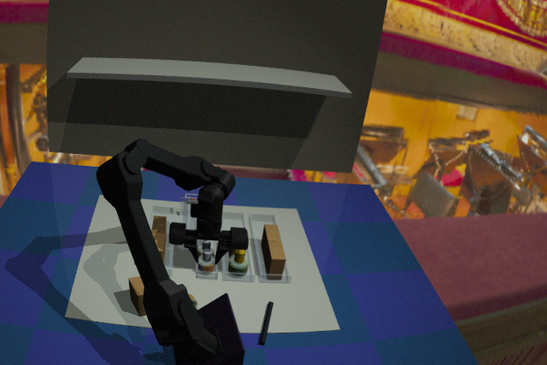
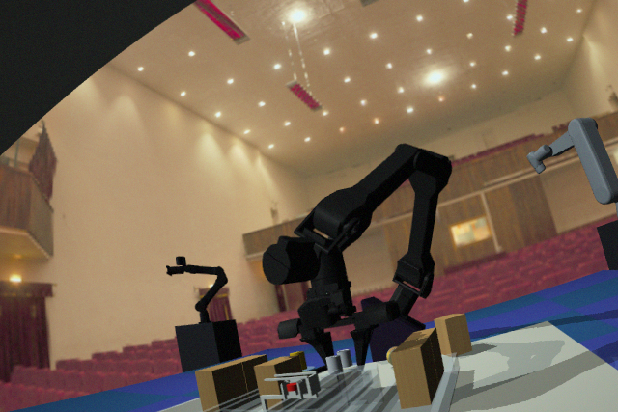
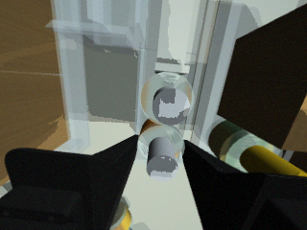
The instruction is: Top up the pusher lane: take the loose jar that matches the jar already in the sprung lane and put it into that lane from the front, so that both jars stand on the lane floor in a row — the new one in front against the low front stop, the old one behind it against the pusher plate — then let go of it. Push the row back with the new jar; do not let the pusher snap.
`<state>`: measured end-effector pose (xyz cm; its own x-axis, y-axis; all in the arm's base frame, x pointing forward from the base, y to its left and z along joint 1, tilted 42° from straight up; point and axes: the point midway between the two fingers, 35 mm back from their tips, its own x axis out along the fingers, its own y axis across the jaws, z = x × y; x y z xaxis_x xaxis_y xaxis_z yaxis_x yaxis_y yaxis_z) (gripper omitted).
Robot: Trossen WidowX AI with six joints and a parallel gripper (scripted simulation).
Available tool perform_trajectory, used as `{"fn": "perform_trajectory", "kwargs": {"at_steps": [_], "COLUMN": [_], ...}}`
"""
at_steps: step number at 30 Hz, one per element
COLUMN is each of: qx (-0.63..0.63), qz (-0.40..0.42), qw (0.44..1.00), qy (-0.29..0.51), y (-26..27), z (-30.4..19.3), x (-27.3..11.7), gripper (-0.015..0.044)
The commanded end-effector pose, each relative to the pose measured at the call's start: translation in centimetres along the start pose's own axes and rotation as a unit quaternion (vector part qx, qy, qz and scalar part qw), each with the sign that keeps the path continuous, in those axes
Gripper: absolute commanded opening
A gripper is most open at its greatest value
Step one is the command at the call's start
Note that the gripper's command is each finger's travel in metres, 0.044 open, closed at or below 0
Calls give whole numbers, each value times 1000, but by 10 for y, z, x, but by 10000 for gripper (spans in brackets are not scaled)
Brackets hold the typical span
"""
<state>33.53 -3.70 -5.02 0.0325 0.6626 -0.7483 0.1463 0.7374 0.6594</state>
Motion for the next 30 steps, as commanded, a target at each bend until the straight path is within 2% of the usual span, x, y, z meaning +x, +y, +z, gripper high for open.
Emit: {"fn": "perform_trajectory", "kwargs": {"at_steps": [1,30], "qx": [-4,-4], "qz": [4,4], "qw": [1000,1000], "qy": [-5,-5], "y": [2,2], "z": [2,-3], "x": [1,1], "gripper": [0,0]}}
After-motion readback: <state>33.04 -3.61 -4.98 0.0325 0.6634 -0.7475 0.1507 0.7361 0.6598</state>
